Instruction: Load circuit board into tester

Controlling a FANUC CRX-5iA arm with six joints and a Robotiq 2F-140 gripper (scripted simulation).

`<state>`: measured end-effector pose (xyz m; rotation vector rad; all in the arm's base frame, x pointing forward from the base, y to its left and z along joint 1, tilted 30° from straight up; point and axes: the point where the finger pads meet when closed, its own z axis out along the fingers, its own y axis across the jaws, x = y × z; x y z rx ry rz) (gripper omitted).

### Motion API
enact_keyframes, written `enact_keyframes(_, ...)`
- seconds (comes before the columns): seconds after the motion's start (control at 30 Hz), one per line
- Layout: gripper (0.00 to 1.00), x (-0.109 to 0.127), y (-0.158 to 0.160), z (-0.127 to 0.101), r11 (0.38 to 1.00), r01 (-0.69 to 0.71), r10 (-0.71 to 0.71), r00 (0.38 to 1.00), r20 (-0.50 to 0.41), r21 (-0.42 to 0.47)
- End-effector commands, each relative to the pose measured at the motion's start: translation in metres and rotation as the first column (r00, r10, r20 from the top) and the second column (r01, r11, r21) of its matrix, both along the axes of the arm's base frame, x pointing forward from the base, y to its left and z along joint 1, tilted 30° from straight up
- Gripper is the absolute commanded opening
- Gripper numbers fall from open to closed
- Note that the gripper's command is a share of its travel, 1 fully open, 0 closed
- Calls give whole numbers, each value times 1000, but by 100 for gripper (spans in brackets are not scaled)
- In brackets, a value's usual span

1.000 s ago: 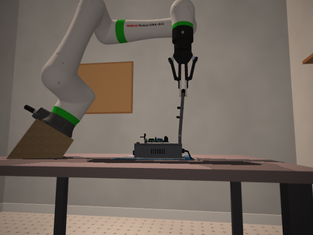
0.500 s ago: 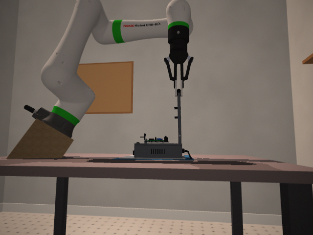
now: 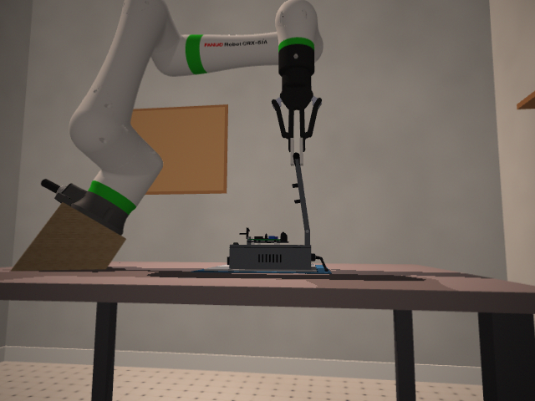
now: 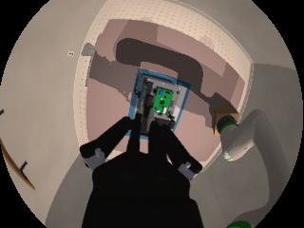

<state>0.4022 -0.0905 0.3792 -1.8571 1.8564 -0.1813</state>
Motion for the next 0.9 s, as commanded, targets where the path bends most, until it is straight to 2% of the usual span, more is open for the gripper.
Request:
enact_keyframes(0.0,0,-2,0,-1,1000,0,0,1000,0,0)
enact_keyframes(0.87,0,-33,5,-28,1000,0,0,1000,0,0)
